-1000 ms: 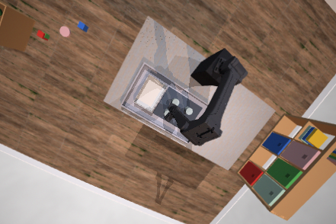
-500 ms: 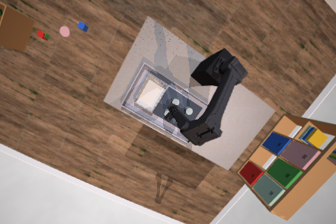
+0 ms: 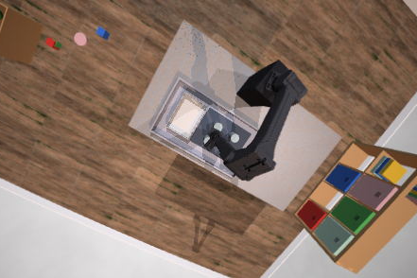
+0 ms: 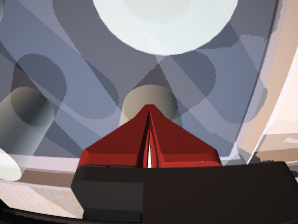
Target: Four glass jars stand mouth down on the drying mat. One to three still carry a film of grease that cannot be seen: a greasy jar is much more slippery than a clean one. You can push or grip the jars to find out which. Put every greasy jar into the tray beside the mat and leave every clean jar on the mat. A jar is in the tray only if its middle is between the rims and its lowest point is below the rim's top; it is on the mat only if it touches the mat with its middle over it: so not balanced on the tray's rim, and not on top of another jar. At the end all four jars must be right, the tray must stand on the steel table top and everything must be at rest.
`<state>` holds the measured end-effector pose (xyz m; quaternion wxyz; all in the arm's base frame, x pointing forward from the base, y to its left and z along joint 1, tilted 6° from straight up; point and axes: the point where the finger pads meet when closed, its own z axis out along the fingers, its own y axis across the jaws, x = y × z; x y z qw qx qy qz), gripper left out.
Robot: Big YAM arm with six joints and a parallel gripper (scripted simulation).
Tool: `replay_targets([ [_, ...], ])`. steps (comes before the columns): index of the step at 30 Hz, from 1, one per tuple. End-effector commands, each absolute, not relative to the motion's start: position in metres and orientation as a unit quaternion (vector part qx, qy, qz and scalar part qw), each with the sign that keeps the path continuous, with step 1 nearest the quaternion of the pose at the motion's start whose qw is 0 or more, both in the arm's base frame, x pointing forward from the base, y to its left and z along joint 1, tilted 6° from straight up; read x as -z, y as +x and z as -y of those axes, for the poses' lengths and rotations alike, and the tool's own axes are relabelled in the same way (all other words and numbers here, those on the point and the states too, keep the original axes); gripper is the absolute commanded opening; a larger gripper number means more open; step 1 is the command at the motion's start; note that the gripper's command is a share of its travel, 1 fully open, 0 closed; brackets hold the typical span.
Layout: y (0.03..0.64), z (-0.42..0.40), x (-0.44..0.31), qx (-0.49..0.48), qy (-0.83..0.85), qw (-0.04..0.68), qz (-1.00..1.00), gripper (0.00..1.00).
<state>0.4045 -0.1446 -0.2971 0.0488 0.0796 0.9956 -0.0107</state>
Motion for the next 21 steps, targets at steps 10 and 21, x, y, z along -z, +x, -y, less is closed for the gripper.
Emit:
replay_targets([
  [10, 0.4043, 0.1453, 0.2944, 0.010, 0.074, 0.054, -0.996, 0.00],
  [21, 0.4031, 0.1451, 0.2945, 0.010, 0.074, 0.054, -0.996, 0.00],
])
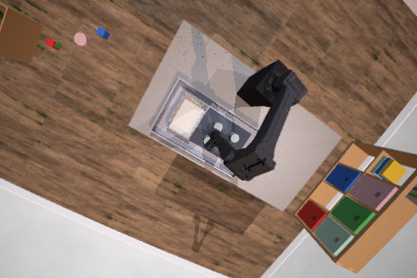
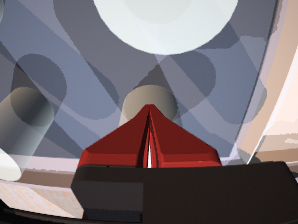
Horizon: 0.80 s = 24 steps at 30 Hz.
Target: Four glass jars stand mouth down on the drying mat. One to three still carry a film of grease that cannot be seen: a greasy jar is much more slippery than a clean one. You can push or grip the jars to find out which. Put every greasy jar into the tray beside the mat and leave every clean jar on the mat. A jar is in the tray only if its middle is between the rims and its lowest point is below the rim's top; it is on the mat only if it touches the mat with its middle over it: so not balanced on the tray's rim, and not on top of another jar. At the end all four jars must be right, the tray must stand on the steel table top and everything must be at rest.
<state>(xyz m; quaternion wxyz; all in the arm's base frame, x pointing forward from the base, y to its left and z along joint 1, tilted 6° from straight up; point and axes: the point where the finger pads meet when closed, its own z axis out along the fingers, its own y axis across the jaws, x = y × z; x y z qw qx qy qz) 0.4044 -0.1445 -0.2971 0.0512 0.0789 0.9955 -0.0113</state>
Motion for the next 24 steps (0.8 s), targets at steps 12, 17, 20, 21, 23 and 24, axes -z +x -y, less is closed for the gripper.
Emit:
replay_targets([
  [12, 0.4018, 0.1449, 0.2947, 0.010, 0.074, 0.054, -0.996, 0.00],
  [17, 0.4012, 0.1448, 0.2947, 0.010, 0.074, 0.054, -0.996, 0.00],
  [20, 0.4008, 0.1448, 0.2948, 0.010, 0.074, 0.054, -0.996, 0.00],
  [21, 0.4006, 0.1448, 0.2948, 0.010, 0.074, 0.054, -0.996, 0.00],
  [23, 0.4004, 0.1447, 0.2948, 0.010, 0.074, 0.054, -0.996, 0.00],
  [24, 0.4003, 0.1447, 0.2949, 0.010, 0.074, 0.054, -0.996, 0.00],
])
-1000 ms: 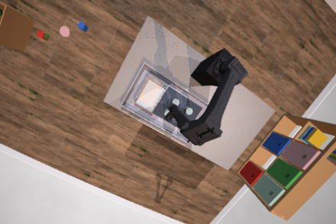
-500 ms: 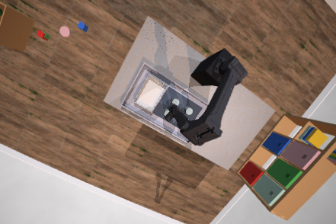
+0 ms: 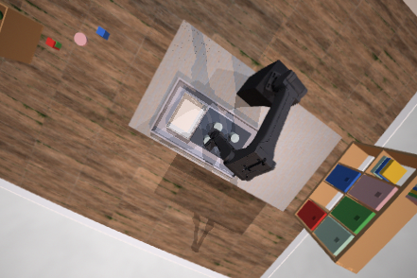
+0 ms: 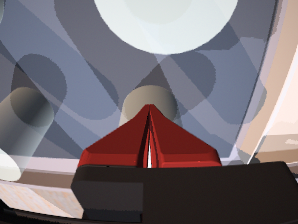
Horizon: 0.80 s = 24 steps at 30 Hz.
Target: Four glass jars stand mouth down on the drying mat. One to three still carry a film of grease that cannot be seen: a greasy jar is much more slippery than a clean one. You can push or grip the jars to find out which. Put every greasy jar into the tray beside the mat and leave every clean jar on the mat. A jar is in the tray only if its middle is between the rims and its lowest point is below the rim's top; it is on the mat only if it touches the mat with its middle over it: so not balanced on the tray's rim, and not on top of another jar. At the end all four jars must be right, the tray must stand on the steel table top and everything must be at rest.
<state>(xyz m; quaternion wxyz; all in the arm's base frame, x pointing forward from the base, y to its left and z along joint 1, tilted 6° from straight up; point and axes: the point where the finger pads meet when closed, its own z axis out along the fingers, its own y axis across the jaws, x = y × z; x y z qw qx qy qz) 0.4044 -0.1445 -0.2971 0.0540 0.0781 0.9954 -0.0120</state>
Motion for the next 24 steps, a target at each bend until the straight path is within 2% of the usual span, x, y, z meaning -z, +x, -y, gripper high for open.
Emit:
replay_targets([
  [1, 0.4001, 0.1447, 0.2949, 0.010, 0.074, 0.054, -0.996, 0.00],
  [24, 0.3976, 0.1443, 0.2951, 0.010, 0.074, 0.054, -0.996, 0.00],
])
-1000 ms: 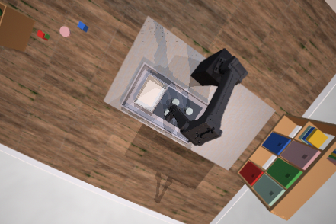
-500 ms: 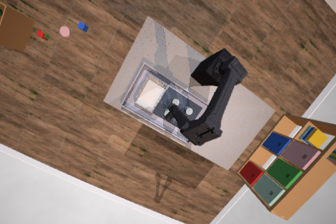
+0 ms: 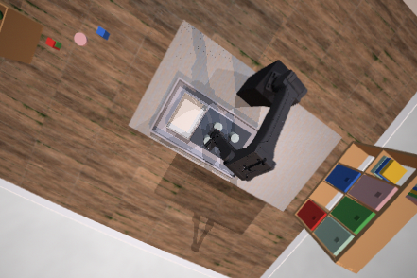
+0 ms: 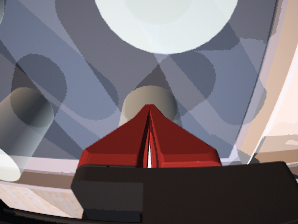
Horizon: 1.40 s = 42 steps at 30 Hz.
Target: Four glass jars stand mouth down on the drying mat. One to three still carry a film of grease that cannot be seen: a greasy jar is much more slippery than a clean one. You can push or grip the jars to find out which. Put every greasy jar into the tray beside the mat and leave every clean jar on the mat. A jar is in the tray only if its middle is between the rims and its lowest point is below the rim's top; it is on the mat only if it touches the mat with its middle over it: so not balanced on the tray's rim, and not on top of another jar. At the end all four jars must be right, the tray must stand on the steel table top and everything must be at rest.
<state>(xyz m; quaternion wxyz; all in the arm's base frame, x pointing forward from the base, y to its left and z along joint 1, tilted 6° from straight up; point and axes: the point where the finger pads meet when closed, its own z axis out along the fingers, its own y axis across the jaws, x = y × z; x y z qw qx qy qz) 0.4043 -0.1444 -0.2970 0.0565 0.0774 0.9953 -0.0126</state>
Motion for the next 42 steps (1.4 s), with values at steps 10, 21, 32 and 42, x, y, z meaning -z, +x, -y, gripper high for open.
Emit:
replay_targets([
  [10, 0.3963, 0.1441, 0.2953, 0.010, 0.074, 0.054, -0.996, 0.00],
  [21, 0.3951, 0.1439, 0.2954, 0.010, 0.074, 0.054, -0.996, 0.00],
  [32, 0.3940, 0.1438, 0.2956, 0.010, 0.074, 0.054, -0.996, 0.00],
  [42, 0.3927, 0.1436, 0.2957, 0.010, 0.074, 0.054, -0.996, 0.00],
])
